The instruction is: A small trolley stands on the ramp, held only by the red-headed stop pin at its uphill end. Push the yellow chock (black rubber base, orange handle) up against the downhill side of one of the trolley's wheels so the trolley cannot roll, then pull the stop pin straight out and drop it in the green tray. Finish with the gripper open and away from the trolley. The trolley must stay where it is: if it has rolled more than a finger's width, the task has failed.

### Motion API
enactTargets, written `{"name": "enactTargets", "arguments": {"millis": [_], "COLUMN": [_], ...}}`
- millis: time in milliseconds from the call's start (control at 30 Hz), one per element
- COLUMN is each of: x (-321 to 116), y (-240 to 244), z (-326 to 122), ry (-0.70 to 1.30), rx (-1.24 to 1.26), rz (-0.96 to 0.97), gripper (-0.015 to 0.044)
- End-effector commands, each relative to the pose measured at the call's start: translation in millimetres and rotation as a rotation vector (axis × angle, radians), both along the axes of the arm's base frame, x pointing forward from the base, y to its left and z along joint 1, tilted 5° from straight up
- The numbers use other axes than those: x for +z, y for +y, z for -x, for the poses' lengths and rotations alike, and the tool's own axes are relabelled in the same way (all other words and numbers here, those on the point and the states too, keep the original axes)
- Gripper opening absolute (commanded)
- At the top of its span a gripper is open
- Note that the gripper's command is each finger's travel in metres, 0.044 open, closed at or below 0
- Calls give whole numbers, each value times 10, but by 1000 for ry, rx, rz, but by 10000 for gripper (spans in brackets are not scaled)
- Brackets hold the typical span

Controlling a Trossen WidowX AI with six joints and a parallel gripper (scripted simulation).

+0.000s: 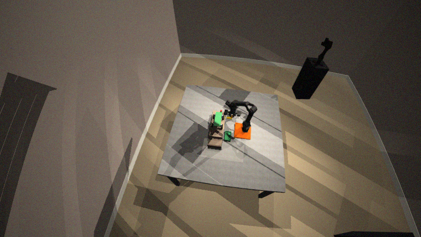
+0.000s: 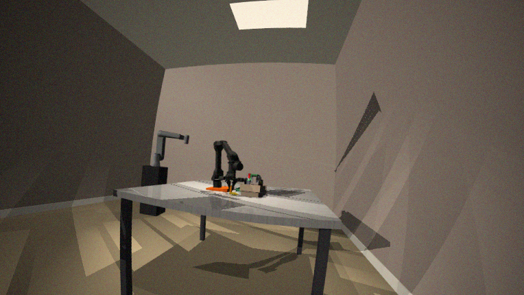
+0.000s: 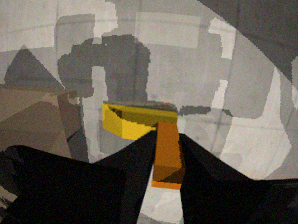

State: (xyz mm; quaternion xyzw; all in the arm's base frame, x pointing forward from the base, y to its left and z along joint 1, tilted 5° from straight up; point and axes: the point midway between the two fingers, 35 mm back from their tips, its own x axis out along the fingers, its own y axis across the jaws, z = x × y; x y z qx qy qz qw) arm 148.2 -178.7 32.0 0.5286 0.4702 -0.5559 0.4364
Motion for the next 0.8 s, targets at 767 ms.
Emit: {"name": "enactTargets", "arguments": {"millis": [767], "x": [796], "y": [53], "z": [-20], "ry": [9], "rx": [6], "rz": [-2], "gripper": [0]}}
